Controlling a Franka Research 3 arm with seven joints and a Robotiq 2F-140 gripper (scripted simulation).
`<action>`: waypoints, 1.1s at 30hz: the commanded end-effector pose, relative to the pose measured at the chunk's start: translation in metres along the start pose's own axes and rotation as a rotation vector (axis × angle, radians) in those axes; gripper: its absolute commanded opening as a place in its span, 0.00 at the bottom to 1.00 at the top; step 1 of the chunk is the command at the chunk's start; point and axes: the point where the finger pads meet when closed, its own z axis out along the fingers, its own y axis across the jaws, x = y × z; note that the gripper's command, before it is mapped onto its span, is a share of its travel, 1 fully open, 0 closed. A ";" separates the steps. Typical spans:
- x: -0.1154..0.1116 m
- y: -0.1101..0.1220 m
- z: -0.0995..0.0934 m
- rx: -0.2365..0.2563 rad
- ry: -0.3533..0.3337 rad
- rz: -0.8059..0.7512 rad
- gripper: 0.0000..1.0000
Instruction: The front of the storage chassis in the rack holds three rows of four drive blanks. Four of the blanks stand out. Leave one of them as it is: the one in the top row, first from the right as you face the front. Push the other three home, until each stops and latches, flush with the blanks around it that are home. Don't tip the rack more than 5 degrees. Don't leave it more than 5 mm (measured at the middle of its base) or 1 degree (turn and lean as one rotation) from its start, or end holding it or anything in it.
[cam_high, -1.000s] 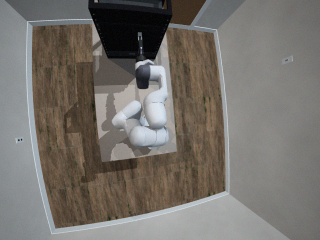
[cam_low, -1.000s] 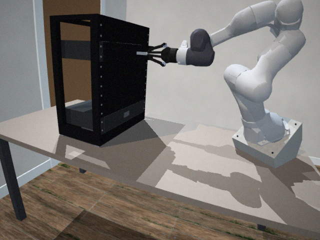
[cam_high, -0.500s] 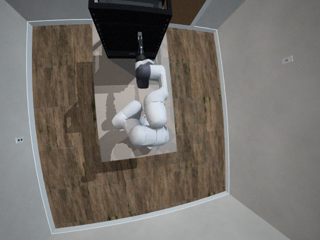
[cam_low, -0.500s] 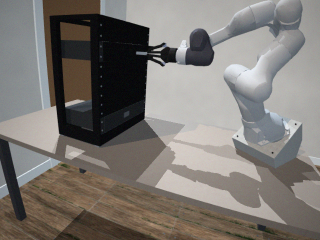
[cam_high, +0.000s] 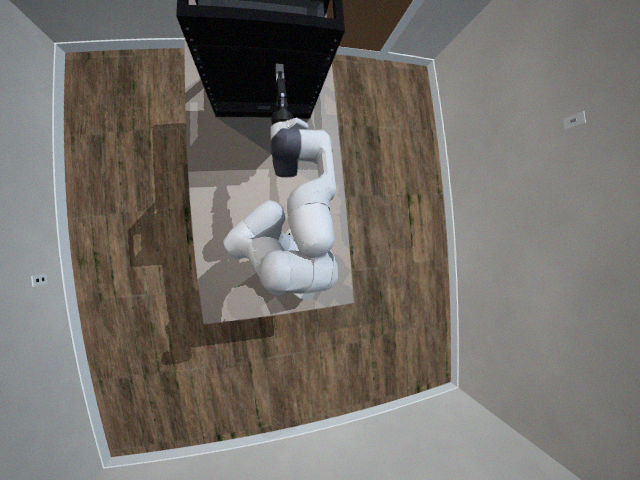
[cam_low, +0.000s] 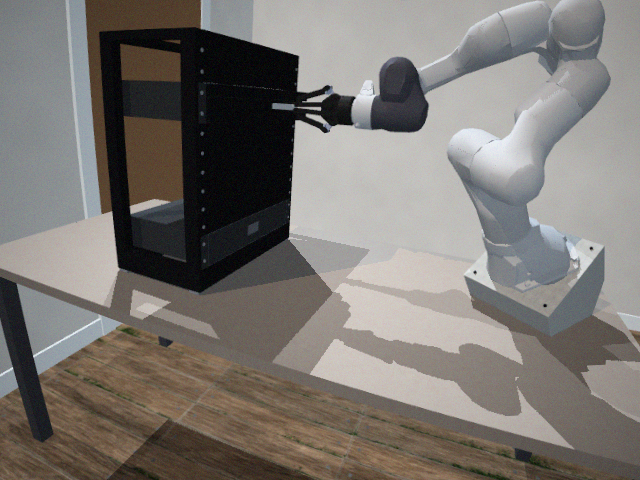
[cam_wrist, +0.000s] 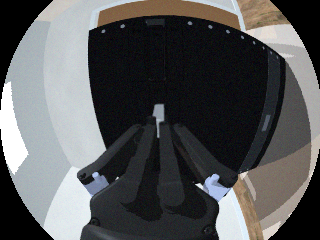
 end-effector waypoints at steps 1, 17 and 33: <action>0.007 -0.008 0.002 0.018 0.013 0.002 0.00; 0.009 -0.011 0.005 0.018 0.013 0.002 0.00; 0.009 -0.011 0.005 0.018 0.013 0.002 0.00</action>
